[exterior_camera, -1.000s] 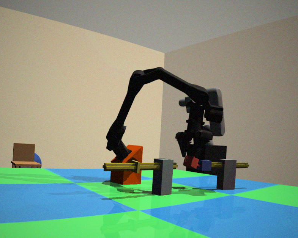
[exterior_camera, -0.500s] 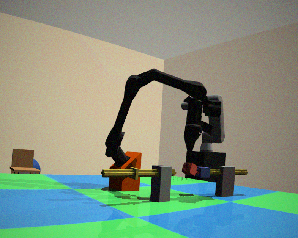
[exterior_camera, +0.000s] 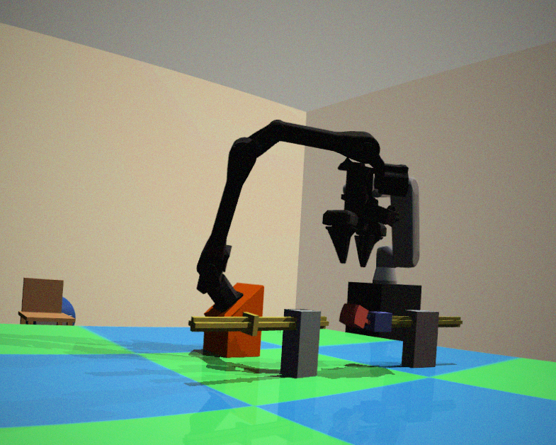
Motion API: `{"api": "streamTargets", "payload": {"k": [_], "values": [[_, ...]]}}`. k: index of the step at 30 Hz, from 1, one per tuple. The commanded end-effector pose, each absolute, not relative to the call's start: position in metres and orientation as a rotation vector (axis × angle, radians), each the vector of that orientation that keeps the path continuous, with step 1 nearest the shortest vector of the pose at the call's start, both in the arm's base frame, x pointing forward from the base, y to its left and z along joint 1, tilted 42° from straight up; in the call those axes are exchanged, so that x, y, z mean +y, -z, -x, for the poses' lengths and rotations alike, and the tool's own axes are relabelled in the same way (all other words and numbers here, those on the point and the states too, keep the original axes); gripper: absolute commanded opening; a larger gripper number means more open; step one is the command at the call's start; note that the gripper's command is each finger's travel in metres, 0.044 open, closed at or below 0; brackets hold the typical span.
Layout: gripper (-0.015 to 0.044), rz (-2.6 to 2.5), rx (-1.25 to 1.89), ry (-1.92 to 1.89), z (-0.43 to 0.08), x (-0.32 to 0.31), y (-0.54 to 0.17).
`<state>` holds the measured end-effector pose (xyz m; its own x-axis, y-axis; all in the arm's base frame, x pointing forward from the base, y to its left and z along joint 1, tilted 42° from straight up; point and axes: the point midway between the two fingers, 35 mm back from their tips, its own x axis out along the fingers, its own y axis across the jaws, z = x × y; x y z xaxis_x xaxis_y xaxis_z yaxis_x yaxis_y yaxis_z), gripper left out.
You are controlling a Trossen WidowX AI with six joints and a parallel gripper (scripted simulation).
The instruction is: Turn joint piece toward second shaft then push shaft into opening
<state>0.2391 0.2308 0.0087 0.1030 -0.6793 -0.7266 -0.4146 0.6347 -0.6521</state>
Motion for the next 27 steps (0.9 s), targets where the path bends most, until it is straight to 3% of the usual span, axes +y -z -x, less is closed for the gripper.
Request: {"api": "streamTargets", "payload": {"k": [1, 12, 19, 27], "values": [[0.044, 0.835, 1.491, 0.32, -0.236, 0.239, -0.019], [0.044, 0.702, 1.456, 0.414, -0.234, 0.243, -0.031], [0.044, 0.706, 1.454, 0.419, -0.255, 0.175, -0.046], [0.044, 0.677, 1.439, 0.453, -0.255, 0.173, -0.046]]}}
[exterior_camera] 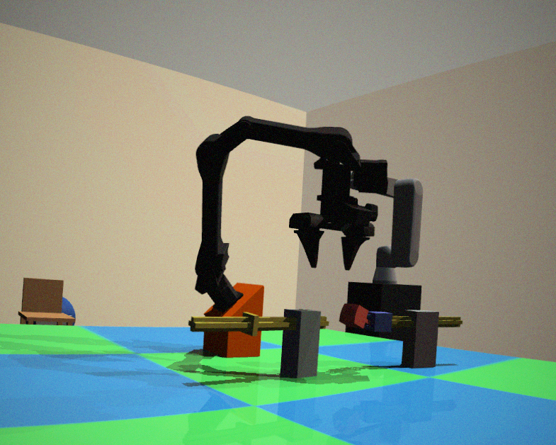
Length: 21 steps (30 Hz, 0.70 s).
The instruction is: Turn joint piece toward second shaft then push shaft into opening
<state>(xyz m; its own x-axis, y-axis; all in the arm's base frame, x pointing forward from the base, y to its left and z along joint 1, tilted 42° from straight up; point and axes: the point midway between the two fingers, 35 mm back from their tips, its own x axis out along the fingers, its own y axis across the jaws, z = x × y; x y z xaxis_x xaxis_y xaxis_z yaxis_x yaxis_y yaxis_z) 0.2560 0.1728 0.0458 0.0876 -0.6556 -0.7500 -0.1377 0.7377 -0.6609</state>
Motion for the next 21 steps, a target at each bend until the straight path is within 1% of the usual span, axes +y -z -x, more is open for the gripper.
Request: {"api": "streamTargets", "payload": {"k": [1, 21], "values": [[0.044, 0.657, 1.429, 0.475, -0.2554, 0.1725, -0.0455], [0.044, 0.268, 1.173, 0.871, -0.2555, 0.1684, -0.0376]]}}
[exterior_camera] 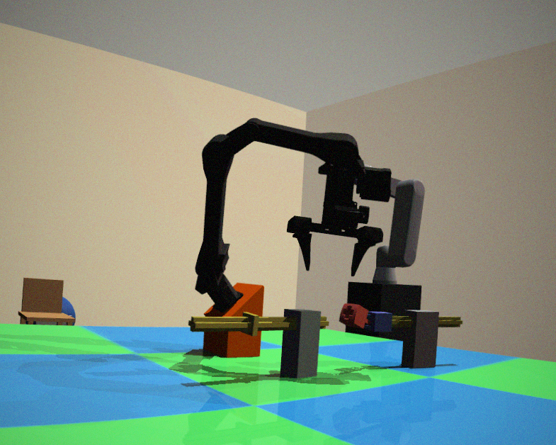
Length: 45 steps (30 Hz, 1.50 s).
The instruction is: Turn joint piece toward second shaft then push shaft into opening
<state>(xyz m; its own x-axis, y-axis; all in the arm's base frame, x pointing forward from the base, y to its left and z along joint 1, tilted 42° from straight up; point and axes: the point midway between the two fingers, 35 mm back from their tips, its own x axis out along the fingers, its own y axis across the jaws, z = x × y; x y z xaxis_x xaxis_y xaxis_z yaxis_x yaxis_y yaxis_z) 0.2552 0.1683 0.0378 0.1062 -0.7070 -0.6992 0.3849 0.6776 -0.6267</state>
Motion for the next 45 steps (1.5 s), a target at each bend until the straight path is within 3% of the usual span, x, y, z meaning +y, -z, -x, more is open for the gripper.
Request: {"api": "streamTargets", "payload": {"k": [1, 31, 45], "values": [[0.044, 0.248, 1.158, 0.889, -0.256, 0.168, -0.037], [0.044, -0.343, 0.617, 1.295, -0.256, 0.163, -0.026], [0.044, -0.357, 0.603, 1.3, -0.262, 0.139, 0.003]]}}
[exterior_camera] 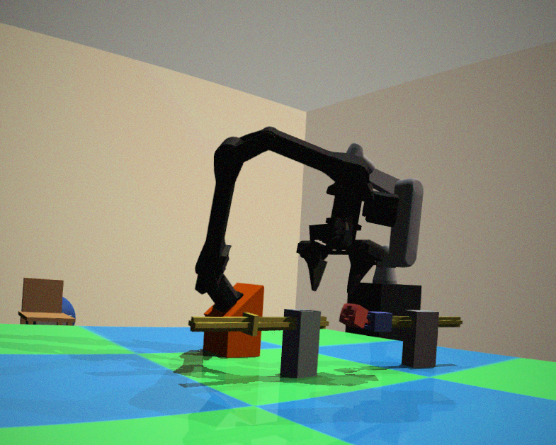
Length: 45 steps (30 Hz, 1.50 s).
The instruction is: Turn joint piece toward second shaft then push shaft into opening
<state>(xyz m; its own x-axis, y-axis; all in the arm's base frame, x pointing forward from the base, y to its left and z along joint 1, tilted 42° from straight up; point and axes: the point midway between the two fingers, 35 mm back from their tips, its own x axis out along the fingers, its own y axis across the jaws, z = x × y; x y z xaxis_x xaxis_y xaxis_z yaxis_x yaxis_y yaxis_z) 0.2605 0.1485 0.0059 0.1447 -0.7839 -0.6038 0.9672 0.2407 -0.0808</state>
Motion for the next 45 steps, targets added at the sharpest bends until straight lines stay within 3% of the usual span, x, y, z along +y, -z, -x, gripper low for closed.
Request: {"api": "streamTargets", "payload": {"k": [1, 10, 27, 45], "values": [[0.044, -0.357, 0.603, 1.3, -0.263, 0.136, 0.007], [0.044, -0.356, 0.6, 1.301, -0.264, 0.11, 0.033], [0.044, -0.36, 0.603, 1.3, -0.247, 0.16, 0.079], [0.044, -0.359, 0.602, 1.3, -0.251, 0.142, 0.094]]}}
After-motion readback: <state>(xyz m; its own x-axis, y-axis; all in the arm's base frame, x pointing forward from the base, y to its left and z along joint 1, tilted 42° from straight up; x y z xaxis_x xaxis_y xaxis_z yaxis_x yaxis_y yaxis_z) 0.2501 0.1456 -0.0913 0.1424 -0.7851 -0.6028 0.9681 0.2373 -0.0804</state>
